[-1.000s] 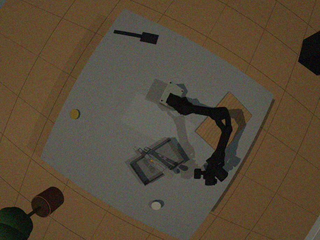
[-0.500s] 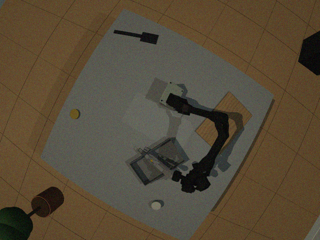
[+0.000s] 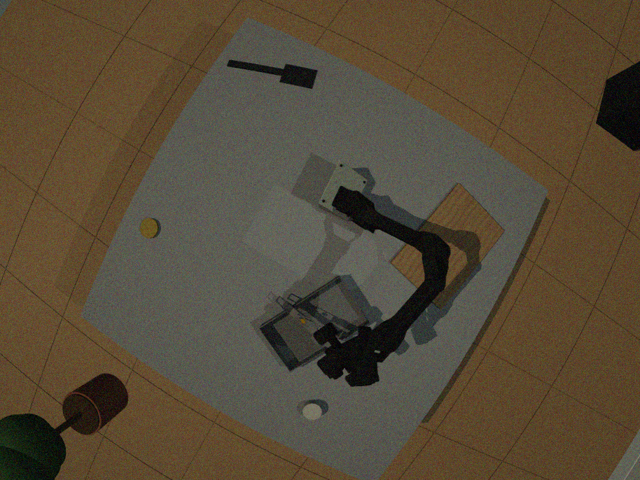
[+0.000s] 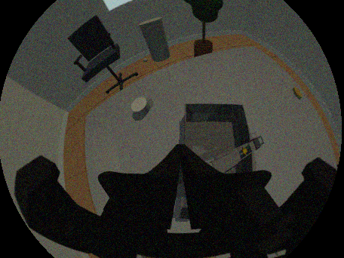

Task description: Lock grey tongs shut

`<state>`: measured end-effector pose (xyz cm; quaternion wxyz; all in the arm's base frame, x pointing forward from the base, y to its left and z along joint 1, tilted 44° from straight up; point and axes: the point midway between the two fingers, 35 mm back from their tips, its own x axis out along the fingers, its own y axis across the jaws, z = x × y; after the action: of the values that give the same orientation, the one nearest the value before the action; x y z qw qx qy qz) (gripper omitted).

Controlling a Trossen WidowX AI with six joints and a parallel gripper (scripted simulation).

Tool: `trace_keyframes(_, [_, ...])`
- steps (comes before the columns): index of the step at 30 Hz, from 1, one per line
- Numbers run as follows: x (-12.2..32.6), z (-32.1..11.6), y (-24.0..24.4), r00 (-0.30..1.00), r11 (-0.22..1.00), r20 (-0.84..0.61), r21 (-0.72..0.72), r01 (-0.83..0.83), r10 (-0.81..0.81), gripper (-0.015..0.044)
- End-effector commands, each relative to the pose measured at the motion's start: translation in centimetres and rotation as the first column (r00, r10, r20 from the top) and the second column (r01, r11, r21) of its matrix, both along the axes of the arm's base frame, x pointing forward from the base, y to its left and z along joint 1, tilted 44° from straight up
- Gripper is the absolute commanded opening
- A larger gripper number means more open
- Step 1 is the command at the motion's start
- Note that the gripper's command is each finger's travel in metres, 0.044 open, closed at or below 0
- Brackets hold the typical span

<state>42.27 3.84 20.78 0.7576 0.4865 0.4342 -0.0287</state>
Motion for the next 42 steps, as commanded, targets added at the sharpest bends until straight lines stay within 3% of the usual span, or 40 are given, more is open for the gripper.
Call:
trace_keyframes(1, [-1.3, -3.2, -2.1, 0.968, 0.985, -0.232, 0.114, 0.128, -0.099, -0.0150])
trace_keyframes(7, [-5.4, -6.6, -3.5, 0.696, 0.861, -0.691, 0.217, 0.460, -0.198, -0.0150])
trace_keyframes(12, [-7.8, -8.0, -2.7, 0.370, 0.723, -0.923, 0.186, 0.665, -0.103, -0.0150])
trace_keyframes(42, [-7.7, -10.1, -0.7, 0.349, 0.714, -0.932, 0.180, 0.677, -0.096, -0.0150])
